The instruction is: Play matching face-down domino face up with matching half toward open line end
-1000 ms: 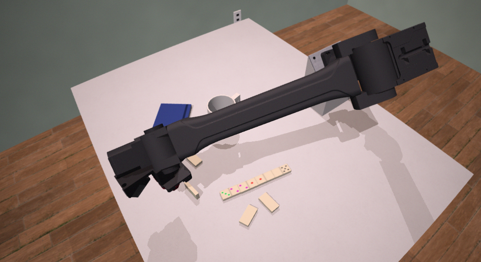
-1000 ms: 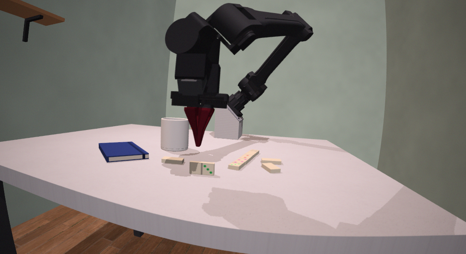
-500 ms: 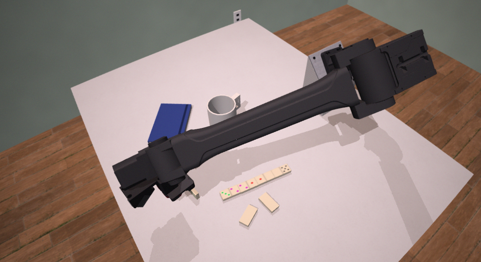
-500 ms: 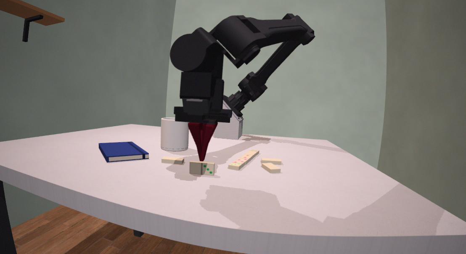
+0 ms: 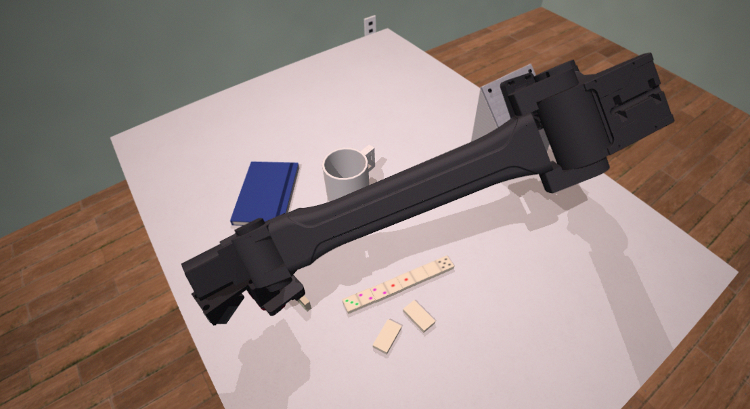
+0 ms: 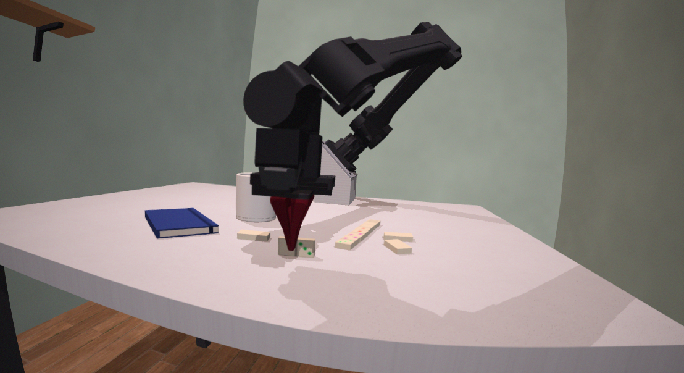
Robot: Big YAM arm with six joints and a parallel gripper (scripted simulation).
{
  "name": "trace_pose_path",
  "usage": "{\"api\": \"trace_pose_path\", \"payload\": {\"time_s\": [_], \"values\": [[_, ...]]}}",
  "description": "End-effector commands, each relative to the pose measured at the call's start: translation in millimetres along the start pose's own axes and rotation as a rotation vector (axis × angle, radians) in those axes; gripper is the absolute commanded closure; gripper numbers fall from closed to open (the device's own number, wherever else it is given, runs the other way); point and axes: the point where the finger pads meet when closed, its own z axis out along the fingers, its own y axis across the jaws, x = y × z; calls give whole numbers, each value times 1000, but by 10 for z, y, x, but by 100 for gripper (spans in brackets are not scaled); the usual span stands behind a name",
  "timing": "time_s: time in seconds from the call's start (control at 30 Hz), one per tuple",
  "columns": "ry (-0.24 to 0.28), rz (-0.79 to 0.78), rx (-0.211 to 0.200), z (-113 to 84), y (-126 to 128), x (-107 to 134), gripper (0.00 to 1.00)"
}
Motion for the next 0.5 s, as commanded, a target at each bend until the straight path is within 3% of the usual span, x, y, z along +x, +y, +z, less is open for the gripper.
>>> {"api": "trace_pose_path", "payload": {"time_s": [0.0, 0.47], "values": [[-16, -4, 1, -60, 7, -51, 100], [-8, 5, -4, 33, 6, -28, 100]]}}
